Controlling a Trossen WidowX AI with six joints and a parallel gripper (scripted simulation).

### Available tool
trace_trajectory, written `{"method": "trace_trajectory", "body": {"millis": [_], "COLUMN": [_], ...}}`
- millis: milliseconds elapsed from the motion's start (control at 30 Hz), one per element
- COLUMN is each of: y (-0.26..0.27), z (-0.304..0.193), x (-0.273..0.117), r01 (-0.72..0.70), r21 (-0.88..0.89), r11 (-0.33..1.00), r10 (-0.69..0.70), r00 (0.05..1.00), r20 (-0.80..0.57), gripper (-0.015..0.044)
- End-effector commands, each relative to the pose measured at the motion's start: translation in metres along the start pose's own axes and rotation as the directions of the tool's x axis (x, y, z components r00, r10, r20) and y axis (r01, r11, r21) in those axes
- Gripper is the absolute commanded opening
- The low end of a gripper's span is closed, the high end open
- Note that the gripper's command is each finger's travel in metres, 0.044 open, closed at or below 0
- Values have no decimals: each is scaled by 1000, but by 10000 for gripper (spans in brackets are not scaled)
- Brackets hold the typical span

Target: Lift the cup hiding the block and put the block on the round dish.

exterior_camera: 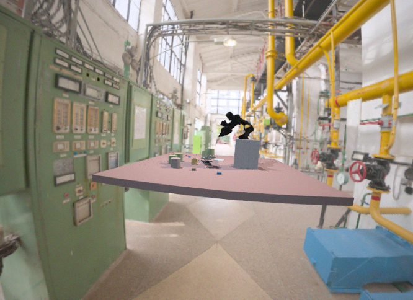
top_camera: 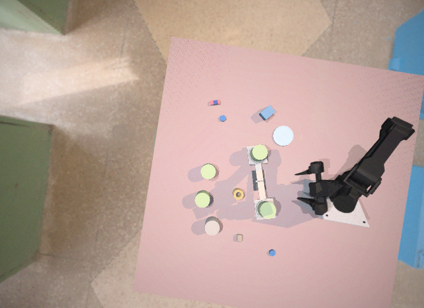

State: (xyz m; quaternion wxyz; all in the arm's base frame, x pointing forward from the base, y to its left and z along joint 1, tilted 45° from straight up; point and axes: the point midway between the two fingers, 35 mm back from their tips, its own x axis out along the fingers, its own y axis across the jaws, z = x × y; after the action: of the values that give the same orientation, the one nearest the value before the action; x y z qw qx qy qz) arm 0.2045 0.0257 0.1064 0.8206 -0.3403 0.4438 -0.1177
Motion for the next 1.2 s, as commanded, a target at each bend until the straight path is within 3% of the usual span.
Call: {"method": "trace_trajectory", "body": {"millis": [0,567,1167], "y": [-7,-47,-98], "z": [6,29,36], "x": [4,42,101], "r01": [27,216,510], "r21": [78,492,752], "r11": [997,843,418], "r10": [-24,-79,-75], "r00": [999,955,844], "r20": [-36,-284,-531], "gripper": [440,440,440]}}
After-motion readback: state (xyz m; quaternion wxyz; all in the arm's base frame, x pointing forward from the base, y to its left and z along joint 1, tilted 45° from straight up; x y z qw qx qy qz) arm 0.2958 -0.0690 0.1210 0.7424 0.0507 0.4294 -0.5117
